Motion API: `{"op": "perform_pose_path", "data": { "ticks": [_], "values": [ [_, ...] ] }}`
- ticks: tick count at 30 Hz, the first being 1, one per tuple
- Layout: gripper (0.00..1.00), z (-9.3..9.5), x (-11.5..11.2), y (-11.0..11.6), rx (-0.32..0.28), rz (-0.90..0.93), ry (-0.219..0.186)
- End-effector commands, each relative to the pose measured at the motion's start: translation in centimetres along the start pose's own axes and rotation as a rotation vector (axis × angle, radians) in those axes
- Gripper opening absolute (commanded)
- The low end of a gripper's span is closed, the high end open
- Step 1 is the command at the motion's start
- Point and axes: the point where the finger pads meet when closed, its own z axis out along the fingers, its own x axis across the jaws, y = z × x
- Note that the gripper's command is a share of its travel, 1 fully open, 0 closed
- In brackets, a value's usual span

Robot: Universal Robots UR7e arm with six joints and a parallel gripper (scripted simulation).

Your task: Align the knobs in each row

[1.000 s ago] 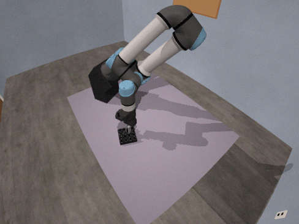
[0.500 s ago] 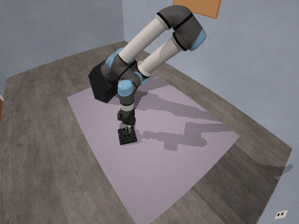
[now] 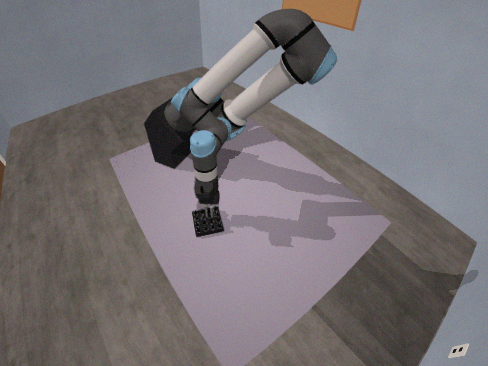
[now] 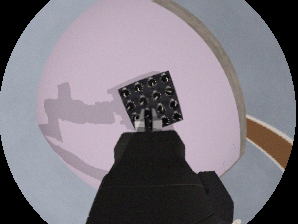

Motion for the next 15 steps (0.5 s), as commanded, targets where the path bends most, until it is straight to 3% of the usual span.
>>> {"op": "perform_pose_path", "data": {
  "ticks": [1, 15],
  "values": [
    [0.3, -0.02, 0.0, -0.03, 0.0, -0.062, -0.002],
    [0.3, -0.02, 0.0, -0.03, 0.0, -0.213, -0.002]
  ]
}}
